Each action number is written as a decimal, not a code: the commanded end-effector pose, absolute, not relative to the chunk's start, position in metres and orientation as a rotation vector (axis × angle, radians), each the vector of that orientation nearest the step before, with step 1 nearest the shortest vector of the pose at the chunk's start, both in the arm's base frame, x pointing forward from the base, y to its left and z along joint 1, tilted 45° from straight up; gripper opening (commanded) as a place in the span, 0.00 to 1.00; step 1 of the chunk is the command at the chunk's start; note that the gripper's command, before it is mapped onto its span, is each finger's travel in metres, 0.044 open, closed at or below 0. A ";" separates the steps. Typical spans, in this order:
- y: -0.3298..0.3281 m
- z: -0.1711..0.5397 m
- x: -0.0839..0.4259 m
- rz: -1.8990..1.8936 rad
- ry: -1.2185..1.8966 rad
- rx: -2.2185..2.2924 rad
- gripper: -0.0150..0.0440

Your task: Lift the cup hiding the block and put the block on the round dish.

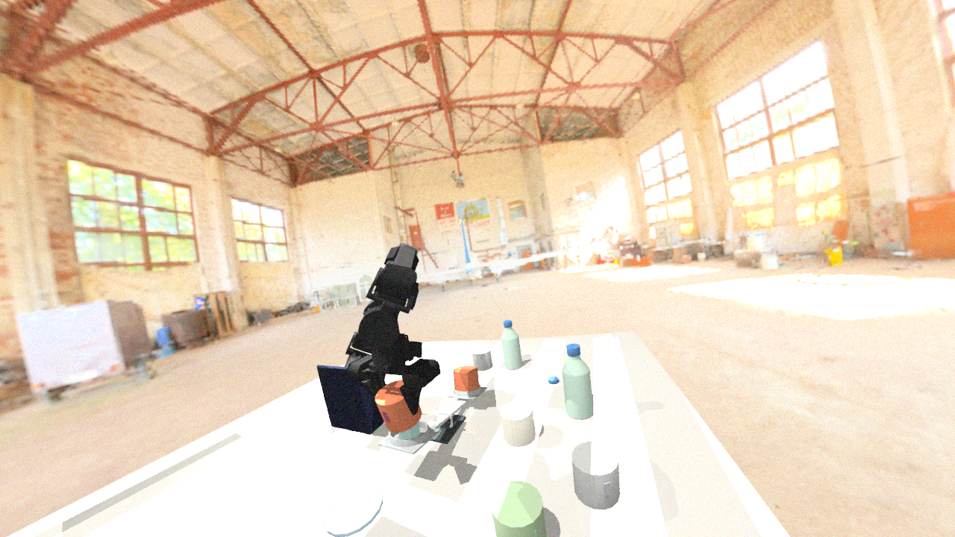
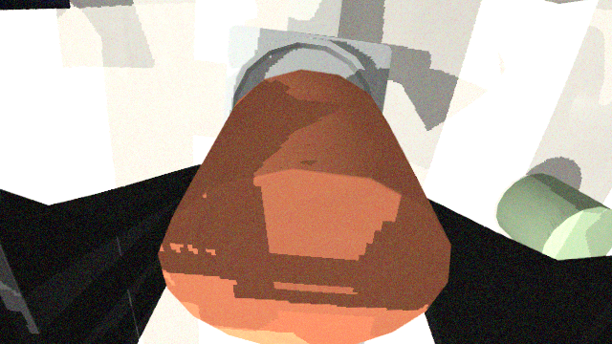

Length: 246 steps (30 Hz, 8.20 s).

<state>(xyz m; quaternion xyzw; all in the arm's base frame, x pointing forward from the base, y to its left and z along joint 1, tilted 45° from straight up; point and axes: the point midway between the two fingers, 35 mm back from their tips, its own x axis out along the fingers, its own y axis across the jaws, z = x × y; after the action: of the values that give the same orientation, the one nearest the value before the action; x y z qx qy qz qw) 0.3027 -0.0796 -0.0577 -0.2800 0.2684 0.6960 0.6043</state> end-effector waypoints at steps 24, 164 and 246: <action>-0.104 -0.030 0.303 1.610 0.618 -0.658 0.25; -0.139 -0.242 0.152 1.609 0.633 -0.673 0.65; -0.030 -0.088 0.293 1.635 0.567 -0.699 0.56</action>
<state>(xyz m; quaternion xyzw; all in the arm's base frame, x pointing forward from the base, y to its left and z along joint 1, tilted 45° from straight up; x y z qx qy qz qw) 0.2965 -0.0331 -0.0861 -0.3069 0.2429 0.7018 0.5952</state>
